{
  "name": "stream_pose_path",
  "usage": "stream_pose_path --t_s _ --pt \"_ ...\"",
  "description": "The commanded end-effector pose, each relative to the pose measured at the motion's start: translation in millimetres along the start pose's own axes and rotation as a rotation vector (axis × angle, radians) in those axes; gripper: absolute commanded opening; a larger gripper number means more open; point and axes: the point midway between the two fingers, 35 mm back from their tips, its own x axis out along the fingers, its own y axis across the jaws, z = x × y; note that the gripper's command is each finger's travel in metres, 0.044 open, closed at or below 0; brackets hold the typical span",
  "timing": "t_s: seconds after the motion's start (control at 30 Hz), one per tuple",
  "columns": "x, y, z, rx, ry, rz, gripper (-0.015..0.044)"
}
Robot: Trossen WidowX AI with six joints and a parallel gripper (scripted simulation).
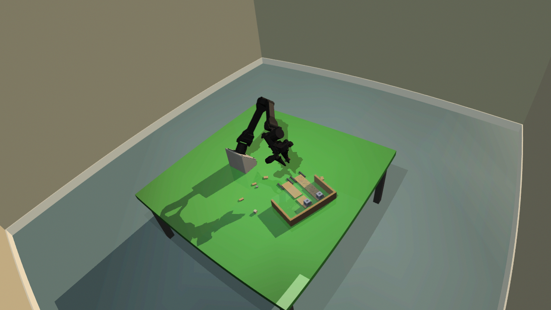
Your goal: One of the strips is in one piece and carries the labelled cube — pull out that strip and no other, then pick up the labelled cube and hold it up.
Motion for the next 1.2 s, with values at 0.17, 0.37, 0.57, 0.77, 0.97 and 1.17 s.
stream_pose_path --t_s 0.17,0.37,0.57,0.77,0.97,1.17 --pt "59 37 -4 0.105 0.355 -0.057 0.0000" --pt "89 65 -22 0.146 0.577 -0.112 0.0000" --pt "94 73 -27 0.162 0.624 -0.127 0.0000" --pt "98 72 -29 0.162 0.624 -0.127 0.0000" --pt "107 71 -35 0.162 0.624 -0.127 0.0000" --pt "115 71 -40 0.162 0.624 -0.128 0.0000"
